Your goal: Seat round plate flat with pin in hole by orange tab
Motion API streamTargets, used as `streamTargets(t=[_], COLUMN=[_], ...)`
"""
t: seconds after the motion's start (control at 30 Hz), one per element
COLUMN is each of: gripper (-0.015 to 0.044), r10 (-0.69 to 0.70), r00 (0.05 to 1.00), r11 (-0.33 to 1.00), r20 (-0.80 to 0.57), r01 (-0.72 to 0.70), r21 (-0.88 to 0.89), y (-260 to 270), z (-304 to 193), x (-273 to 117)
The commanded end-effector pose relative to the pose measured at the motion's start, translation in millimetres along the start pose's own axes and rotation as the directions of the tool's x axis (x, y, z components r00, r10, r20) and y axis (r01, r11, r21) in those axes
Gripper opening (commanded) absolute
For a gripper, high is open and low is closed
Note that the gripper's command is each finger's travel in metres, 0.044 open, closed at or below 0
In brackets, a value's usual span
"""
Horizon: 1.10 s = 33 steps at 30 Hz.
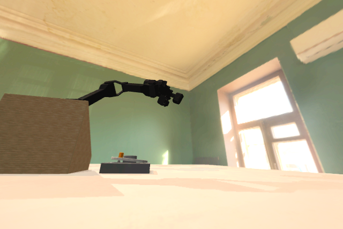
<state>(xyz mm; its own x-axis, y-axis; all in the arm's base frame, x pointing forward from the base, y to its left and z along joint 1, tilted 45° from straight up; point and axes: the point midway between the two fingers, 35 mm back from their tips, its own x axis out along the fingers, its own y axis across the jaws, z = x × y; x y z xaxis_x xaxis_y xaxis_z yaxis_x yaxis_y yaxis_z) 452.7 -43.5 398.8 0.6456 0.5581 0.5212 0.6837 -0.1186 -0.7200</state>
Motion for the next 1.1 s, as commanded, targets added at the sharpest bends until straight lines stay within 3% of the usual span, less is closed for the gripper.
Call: streamTargets(t=[0.0, 0.1, 0.23, 0.3, 0.47, 0.57, 0.63, 0.77, 0.83, 0.93, 1.07], gripper=[0.0374, 0.0295, 0.0190, 0.0137, 0.0006, 0.0000, 0.0000, 0.0000, 0.0000, 0.0000, 0.0000], r10=[0.013, 0.195, 0.472, 0.514, 0.709, 0.755, 0.798, 0.825, 0.825, 0.797, 0.742], r00=[1.000, 0.980, 0.881, 0.858, 0.697, 0.636, 0.553, 0.435, 0.403, 0.294, 0.215], r11=[1.000, 0.954, 0.676, 0.610, 0.183, 0.034, -0.153, -0.388, -0.442, -0.594, -0.659], r20=[-0.006, -0.047, -0.021, -0.008, 0.108, 0.162, 0.239, 0.362, 0.397, 0.527, 0.635], r01=[-0.013, -0.178, -0.347, -0.360, -0.331, -0.283, -0.197, -0.031, 0.021, 0.225, 0.404], r21=[0.010, 0.241, 0.650, 0.706, 0.926, 0.958, 0.968, 0.921, 0.897, 0.772, 0.634], y=[3.4, 49.1, 117.1, 127.3, 173.9, 184.7, 194.5, 199.8, 199.5, 191.5, 177.0], z=[-0.6, -3.5, 10.0, 14.5, 50.0, 65.4, 87.4, 122.0, 131.8, 168.1, 198.2], x=[-1.2, -16.5, -52.7, -60.5, -111.0, -129.6, -154.4, -190.0, -199.4, -232.2, -256.6])
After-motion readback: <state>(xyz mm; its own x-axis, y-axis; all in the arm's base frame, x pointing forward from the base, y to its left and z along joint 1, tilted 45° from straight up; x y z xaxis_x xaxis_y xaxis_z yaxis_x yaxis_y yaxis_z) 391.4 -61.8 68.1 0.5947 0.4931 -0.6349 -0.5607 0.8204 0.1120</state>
